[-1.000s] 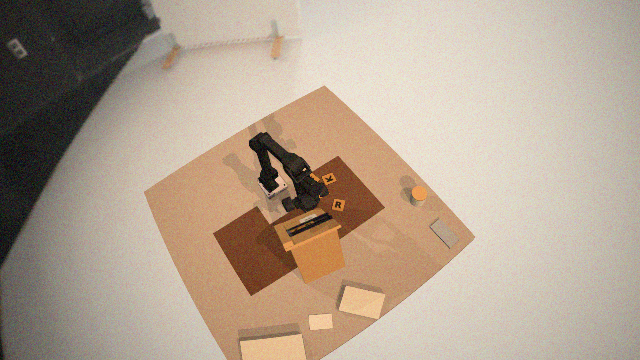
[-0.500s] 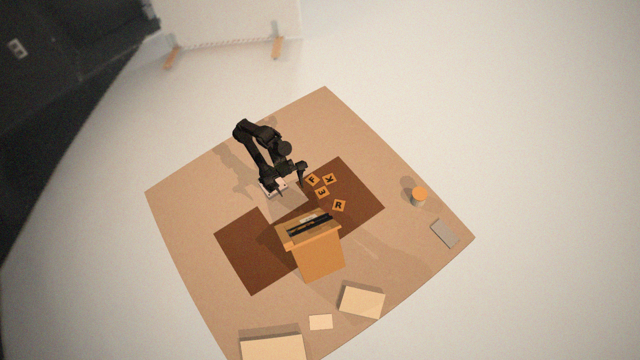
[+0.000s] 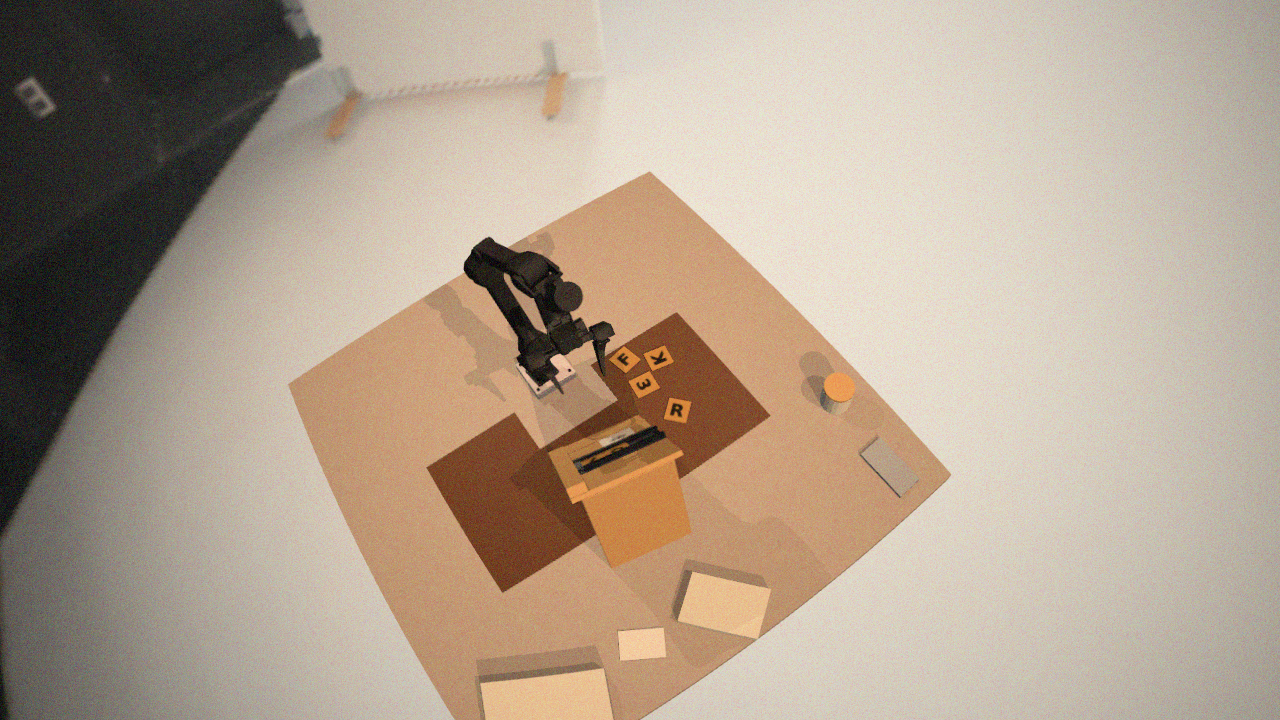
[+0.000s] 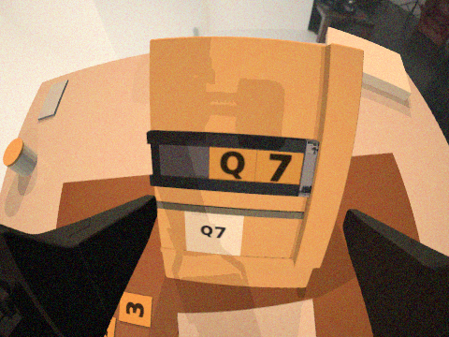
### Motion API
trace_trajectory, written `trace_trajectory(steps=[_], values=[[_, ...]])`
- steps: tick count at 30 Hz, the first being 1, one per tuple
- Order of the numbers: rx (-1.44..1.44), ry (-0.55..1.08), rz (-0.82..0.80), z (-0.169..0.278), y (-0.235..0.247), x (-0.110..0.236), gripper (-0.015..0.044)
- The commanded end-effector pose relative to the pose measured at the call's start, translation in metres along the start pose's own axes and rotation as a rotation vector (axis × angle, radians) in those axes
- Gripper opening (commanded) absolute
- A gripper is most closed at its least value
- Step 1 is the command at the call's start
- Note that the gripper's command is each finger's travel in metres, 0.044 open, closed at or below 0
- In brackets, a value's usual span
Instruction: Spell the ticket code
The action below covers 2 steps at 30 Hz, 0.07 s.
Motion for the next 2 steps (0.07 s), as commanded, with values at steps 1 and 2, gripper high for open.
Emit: trace_trajectory(steps=[1,2], values=[[0.006,-0.001,0.003,0.0004,-0.0004,-0.0004,0.044],[0.006,-0.001,0.003,0.0004,-0.0004,-0.0004,0.044]])
Point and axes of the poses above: the point midway between the two fingers, 35 mm back from their tips, its own x axis back along the fingers, its own y axis across the jaws, z = x × y, the point moved 7 cm from there along x, back along the fingers, and after that the axes turned 11 degrees about -x, right-handed, at the moved point
